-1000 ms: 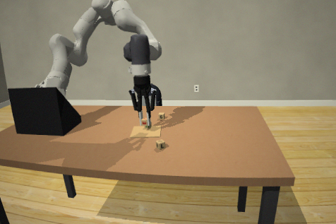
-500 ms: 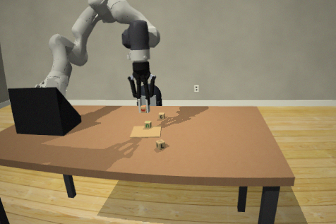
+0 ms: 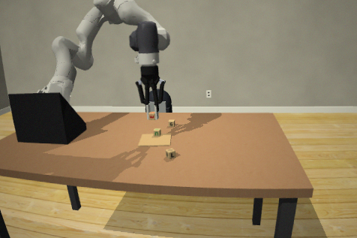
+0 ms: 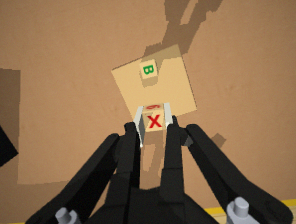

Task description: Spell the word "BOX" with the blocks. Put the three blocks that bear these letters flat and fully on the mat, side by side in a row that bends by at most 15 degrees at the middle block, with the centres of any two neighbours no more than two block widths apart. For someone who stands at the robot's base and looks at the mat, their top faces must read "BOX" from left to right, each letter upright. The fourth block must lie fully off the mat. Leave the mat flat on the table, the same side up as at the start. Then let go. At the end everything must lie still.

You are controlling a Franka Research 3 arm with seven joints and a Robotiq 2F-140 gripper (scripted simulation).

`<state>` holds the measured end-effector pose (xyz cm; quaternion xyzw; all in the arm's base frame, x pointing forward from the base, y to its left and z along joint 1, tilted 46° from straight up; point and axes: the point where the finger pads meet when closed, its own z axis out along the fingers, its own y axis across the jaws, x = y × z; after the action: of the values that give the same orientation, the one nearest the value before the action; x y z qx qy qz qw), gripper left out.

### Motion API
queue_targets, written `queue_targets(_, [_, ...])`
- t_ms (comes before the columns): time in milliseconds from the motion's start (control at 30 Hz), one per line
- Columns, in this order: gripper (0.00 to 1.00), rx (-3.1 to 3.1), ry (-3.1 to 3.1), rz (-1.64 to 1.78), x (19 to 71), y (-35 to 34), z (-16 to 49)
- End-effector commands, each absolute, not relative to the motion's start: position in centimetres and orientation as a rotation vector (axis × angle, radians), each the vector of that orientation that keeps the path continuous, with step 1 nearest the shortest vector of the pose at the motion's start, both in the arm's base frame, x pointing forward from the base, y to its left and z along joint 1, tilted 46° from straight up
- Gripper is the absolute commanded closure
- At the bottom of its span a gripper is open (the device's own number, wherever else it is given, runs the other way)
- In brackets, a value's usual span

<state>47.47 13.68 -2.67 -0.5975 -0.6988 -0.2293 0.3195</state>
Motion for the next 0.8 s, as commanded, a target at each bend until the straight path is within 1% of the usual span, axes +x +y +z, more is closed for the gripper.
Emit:
queue_targets(0, [0.84, -1.482, -1.925, -0.644, 47.37, 13.59, -2.75])
queue_targets(767, [0.84, -1.137, -2.211, -0.799, 47.29, 13.44, -3.1])
